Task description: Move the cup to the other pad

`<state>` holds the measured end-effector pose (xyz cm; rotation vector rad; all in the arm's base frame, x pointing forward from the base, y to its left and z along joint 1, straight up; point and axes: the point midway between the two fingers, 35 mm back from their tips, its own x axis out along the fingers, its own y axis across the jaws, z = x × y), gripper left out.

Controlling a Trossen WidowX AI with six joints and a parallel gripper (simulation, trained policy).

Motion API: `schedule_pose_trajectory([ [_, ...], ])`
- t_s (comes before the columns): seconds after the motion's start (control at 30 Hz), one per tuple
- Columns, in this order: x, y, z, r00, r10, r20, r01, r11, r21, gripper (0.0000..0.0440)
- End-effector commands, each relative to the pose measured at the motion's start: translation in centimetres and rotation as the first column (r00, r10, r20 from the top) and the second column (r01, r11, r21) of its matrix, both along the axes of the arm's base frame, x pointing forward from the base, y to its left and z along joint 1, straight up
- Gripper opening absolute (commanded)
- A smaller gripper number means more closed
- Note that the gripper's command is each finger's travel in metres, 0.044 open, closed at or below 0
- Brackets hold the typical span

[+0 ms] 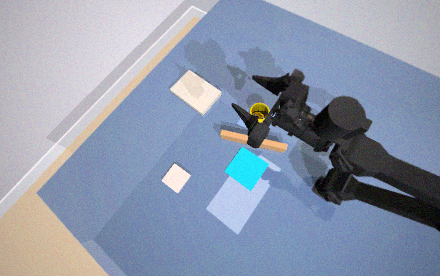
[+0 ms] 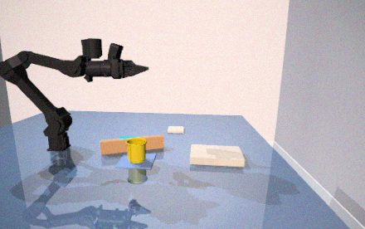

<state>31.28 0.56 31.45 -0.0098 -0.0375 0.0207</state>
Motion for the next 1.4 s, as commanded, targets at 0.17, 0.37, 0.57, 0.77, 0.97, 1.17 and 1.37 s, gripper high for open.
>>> schedule_pose_trajectory([
  [0.17, 0.3, -0.1, -0.3, 0.999, -0.017, -0.044, 0.018, 1.000, 0.018, 0.0242],
  [0.37, 0.7, 0.3, -1.0, 0.993, -0.018, -0.113, 0.023, 0.999, 0.038, 0.0088],
  [0.57, 1.3, 1.0, -1.7, 0.981, 0.000, -0.196, 0.013, 0.998, 0.065, 0.0072],
  [0.77, 1.9, 1.8, -2.3, 0.961, 0.021, -0.276, 0.006, 0.995, 0.095, 0.0096],
  [0.97, 2.4, 2.5, -2.8, 0.933, 0.036, -0.357, 0.009, 0.992, 0.124, 0.0104],
  [1.17, 2.8, 3.1, -3.4, 0.898, 0.047, -0.438, 0.021, 0.989, 0.148, 0.0102],
  [1.37, 3.2, 3.6, -4.0, 0.854, 0.053, -0.518, 0.039, 0.985, 0.166, 0.0100],
])
